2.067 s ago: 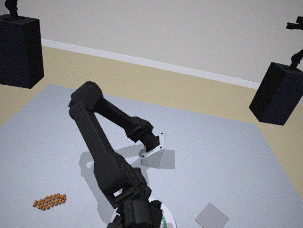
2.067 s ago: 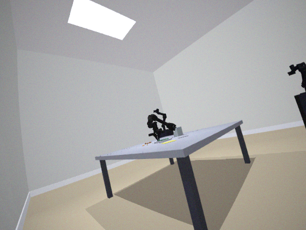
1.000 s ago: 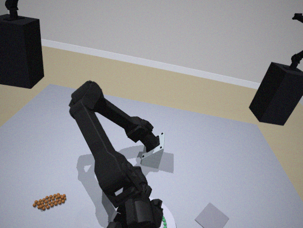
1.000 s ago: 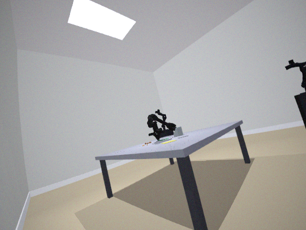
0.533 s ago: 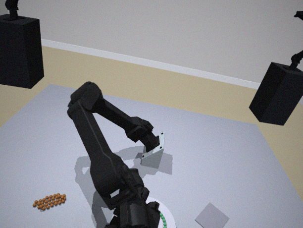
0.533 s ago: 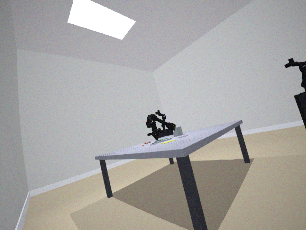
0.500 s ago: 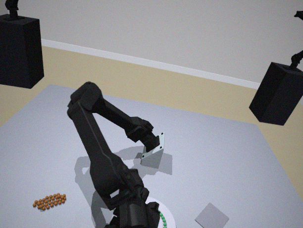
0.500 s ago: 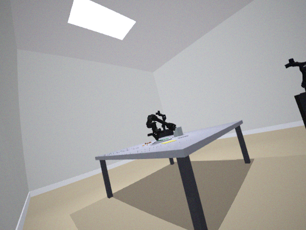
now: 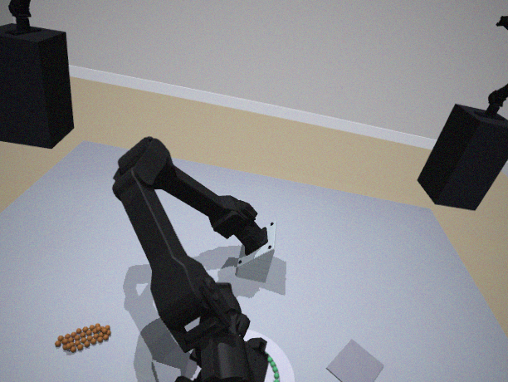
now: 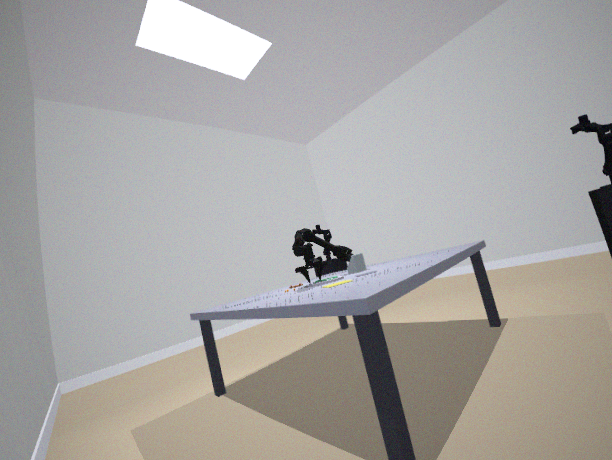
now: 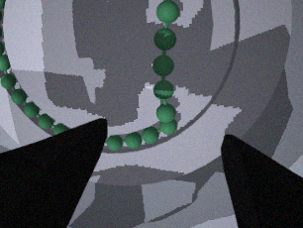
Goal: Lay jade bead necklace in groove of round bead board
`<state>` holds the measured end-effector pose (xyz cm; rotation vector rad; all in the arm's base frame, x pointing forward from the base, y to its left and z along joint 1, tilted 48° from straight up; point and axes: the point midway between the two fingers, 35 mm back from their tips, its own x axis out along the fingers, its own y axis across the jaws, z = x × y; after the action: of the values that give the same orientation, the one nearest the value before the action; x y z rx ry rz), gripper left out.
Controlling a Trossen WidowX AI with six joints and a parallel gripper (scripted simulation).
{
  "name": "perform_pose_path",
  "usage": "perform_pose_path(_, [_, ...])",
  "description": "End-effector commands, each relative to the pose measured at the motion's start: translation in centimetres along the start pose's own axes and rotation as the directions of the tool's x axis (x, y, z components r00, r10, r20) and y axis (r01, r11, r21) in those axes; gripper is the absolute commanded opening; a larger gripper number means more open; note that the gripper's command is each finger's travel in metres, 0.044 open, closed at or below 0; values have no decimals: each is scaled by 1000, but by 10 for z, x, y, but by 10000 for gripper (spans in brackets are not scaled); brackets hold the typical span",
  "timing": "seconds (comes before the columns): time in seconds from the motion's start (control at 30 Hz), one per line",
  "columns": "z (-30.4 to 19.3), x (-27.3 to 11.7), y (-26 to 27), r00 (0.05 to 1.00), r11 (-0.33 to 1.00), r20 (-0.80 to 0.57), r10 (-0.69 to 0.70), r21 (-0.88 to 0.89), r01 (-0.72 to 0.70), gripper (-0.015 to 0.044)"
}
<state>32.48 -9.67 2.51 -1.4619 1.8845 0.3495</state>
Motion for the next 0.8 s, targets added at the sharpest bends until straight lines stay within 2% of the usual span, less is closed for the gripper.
perform_pose_path(0.0, [0, -4, 0, 1000, 1000, -1, -3, -1, 3, 420])
perform_pose_path(0.03, [0, -1, 0, 1000, 1000, -1, 1, -2, -1, 440])
perform_pose_path(0.67, [0, -4, 0, 1000, 1000, -1, -3, -1, 3, 440])
perform_pose_path(0.77, [4, -5, 0, 1000, 992, 0, -3, 127, 3, 361])
